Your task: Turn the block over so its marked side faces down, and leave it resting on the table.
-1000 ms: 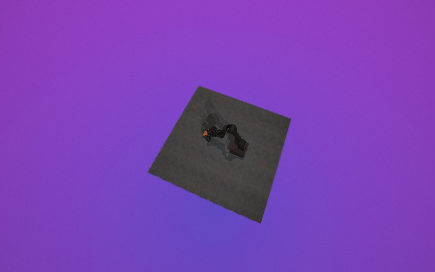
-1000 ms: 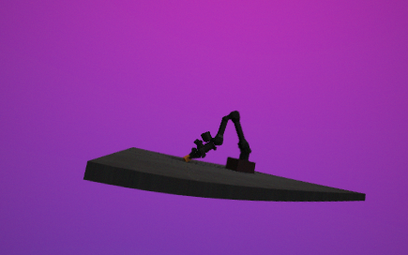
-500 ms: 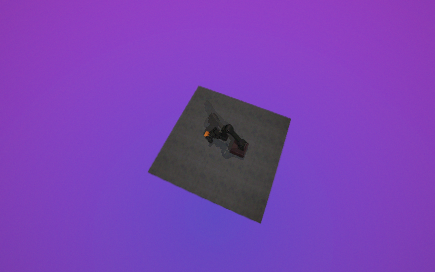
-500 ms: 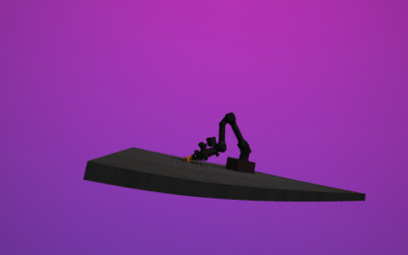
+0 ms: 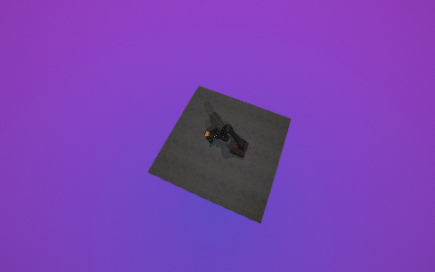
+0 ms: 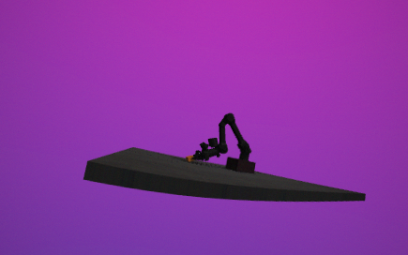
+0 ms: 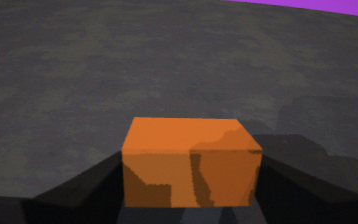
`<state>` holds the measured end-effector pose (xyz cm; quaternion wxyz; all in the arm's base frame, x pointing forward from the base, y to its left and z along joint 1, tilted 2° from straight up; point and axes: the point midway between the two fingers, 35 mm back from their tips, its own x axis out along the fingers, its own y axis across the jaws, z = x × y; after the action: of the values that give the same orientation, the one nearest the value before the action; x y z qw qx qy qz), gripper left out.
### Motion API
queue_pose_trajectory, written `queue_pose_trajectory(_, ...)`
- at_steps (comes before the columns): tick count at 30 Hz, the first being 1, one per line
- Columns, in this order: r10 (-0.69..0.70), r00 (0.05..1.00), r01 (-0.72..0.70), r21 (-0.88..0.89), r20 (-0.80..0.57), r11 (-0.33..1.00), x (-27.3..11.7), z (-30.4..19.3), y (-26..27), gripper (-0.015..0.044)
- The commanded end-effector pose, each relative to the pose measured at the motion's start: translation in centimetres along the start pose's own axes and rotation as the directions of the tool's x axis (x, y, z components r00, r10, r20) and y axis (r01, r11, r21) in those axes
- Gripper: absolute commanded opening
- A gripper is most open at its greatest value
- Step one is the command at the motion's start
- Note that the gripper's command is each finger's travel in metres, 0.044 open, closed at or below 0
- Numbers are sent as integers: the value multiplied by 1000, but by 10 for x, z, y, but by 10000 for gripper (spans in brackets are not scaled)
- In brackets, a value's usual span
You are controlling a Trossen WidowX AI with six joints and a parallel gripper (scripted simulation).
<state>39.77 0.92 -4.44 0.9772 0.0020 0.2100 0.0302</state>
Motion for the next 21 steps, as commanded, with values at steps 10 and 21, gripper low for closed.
queue_pose_trajectory(10, 4, 1000, -4, 6, 5, 1000, -1, 1, 1, 157)
queue_pose_trajectory(21, 4, 1000, -4, 6, 5, 1000, -1, 1, 1, 440)
